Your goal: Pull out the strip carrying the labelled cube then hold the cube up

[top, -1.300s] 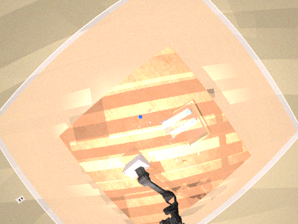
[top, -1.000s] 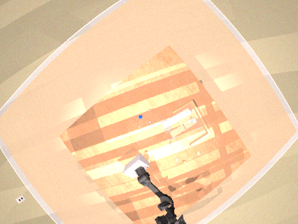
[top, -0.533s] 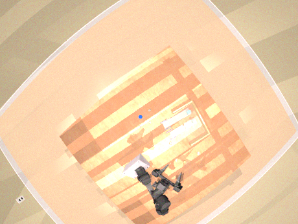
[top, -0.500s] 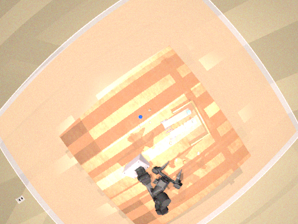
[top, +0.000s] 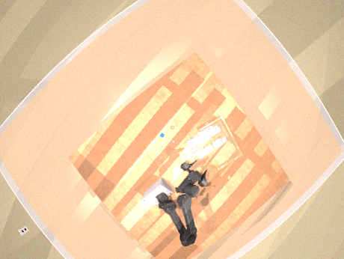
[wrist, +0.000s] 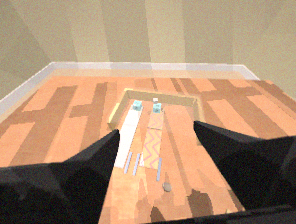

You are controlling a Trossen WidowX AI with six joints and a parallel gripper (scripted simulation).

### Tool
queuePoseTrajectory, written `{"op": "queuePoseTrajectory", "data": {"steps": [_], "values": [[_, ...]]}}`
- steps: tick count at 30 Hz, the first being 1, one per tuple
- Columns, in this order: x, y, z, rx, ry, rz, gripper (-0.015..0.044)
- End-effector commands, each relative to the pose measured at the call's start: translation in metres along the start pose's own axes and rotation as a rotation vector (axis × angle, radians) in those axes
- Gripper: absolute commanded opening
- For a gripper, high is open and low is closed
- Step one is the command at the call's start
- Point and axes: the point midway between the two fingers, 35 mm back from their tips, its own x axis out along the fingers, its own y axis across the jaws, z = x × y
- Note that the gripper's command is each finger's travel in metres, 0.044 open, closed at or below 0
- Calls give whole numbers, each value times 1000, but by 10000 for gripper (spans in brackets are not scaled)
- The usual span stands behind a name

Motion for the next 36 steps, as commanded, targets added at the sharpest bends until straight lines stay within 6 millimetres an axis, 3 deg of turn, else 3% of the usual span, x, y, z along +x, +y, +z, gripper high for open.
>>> {"op": "queuePoseTrajectory", "data": {"steps": [1, 21, 23, 29, 36], "values": [[18, -1, -44, 80, 98, -45, 400], [18, -1, -46, 84, 104, -47, 400], [23, 2, -44, 89, 122, -40, 348], [62, 29, -34, 135, 296, 11, 190], [103, 60, -37, 195, 531, 29, 6]]}}
